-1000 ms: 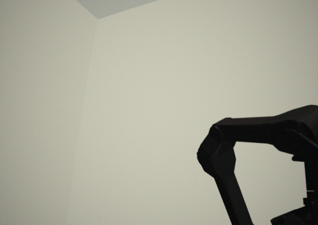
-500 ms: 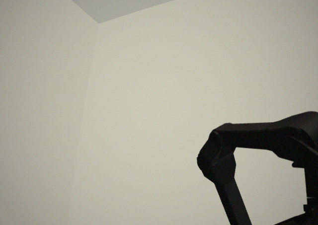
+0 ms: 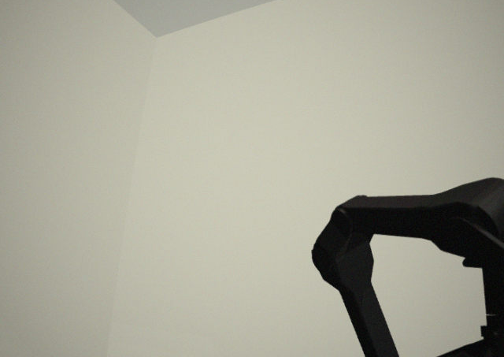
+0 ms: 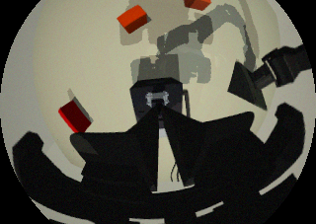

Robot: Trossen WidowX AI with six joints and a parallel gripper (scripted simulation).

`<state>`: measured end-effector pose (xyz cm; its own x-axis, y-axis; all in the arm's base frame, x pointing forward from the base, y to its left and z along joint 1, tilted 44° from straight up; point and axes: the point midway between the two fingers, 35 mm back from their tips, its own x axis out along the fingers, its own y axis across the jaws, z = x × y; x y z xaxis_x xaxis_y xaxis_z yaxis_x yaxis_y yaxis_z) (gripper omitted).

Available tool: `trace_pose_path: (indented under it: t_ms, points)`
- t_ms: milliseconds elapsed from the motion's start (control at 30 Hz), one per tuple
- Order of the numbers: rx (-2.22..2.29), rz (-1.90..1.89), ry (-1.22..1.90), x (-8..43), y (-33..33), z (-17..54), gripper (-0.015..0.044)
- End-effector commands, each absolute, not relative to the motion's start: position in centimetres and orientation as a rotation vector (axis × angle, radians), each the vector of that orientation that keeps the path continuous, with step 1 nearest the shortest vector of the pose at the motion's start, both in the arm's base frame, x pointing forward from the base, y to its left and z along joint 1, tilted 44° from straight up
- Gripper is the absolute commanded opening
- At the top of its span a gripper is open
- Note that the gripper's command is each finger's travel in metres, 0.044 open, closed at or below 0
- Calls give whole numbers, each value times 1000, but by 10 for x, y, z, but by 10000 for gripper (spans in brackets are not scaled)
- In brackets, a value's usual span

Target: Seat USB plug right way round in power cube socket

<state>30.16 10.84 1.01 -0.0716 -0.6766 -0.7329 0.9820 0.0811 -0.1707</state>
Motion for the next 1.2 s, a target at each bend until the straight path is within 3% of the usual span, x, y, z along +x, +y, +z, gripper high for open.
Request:
trace_pose_path:
  t_ms: [0, 1167]
  points:
    - [490, -1460, 801, 301, 107, 9, 0]
    - [490, -1460, 801, 301, 104, 6, 0]
